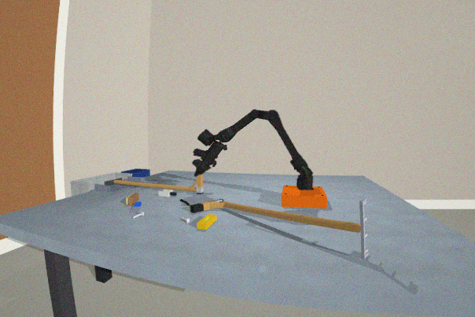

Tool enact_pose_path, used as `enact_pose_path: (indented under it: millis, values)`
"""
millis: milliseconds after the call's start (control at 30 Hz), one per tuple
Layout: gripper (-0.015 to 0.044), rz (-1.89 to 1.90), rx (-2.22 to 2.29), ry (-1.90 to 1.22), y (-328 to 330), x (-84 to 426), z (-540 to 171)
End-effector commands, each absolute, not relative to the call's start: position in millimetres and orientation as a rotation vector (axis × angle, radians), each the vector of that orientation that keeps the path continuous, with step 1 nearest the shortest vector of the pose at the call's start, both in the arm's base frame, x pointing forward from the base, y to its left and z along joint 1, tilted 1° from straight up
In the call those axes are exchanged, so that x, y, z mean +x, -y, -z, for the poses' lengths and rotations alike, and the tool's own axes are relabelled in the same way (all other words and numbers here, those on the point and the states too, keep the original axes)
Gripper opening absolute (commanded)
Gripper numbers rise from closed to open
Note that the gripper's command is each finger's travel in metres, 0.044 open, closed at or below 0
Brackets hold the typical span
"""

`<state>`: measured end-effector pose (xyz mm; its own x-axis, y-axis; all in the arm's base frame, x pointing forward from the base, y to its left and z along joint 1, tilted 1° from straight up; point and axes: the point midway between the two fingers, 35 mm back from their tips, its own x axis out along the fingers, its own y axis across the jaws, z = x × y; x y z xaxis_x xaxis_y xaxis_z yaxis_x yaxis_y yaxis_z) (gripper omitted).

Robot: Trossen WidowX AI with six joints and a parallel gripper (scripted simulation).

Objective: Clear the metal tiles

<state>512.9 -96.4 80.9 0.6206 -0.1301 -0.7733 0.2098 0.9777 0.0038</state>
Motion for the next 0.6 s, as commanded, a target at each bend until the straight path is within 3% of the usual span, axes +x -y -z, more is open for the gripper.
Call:
enact_pose_path:
  millis: [0,567]
  values:
    - [0.0000,0.196,0.097,-0.881,96.3,511.8,-80.7]
    - [0.0000,0.197,0.097,-0.877,96.5,513.1,-81.1]
